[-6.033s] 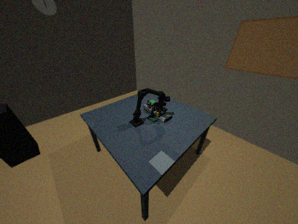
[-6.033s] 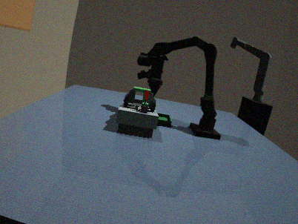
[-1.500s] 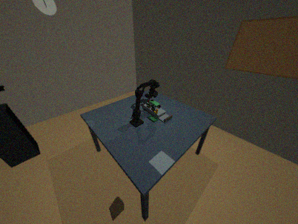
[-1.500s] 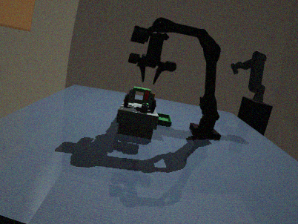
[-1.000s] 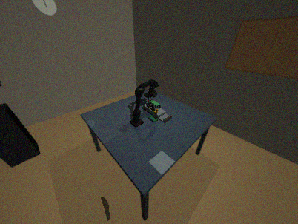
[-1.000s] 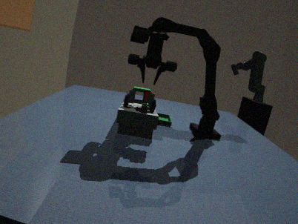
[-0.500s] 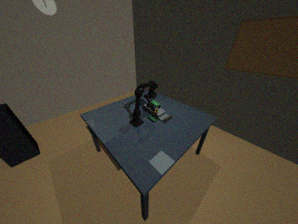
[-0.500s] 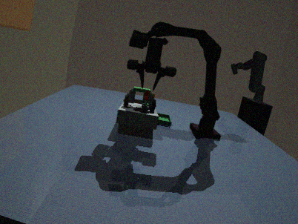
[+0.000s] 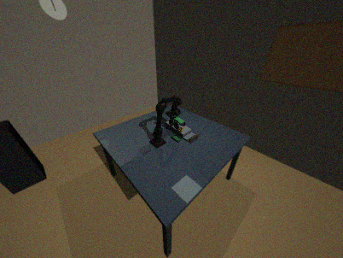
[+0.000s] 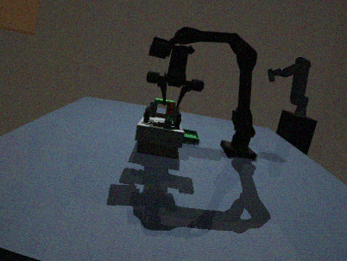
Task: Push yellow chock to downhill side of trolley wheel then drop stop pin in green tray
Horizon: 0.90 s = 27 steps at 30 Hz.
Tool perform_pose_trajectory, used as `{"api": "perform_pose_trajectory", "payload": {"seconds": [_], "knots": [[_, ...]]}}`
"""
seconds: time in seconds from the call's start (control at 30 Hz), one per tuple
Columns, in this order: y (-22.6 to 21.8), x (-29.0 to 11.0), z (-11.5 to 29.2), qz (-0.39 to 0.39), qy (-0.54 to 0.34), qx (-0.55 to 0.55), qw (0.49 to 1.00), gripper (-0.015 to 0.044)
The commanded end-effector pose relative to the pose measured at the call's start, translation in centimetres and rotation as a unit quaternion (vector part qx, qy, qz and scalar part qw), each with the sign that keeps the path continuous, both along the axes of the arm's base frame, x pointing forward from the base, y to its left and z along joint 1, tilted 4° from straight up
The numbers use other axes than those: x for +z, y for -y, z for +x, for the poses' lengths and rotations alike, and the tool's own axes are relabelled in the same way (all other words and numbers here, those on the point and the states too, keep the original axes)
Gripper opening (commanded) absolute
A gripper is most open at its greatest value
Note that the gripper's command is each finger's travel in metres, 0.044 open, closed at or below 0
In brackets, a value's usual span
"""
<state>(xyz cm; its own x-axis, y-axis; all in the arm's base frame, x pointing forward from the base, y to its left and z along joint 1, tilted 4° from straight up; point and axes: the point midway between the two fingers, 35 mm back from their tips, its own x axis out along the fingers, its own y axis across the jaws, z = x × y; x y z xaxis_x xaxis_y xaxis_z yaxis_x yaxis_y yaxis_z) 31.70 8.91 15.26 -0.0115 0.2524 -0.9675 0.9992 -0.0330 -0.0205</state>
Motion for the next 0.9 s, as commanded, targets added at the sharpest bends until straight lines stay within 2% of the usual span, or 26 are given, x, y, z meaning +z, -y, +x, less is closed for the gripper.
{"api": "perform_pose_trajectory", "payload": {"seconds": [0.0, 0.57, 0.73, 0.87], "knots": [[-0.2, -0.7, 0.0, 0.002, 0.0, -0.001, 1.0, 0.019], [-0.8, -2.7, -0.1, 0.002, 0.0, -0.001, 1.0, 0.019], [-0.7, -2.4, -0.1, 0.0, 0.0, 0.0, 1.0, 0.0059], [-0.7, -2.4, -0.1, 0.0, 0.0, 0.0, 1.0, 0.0032]]}}
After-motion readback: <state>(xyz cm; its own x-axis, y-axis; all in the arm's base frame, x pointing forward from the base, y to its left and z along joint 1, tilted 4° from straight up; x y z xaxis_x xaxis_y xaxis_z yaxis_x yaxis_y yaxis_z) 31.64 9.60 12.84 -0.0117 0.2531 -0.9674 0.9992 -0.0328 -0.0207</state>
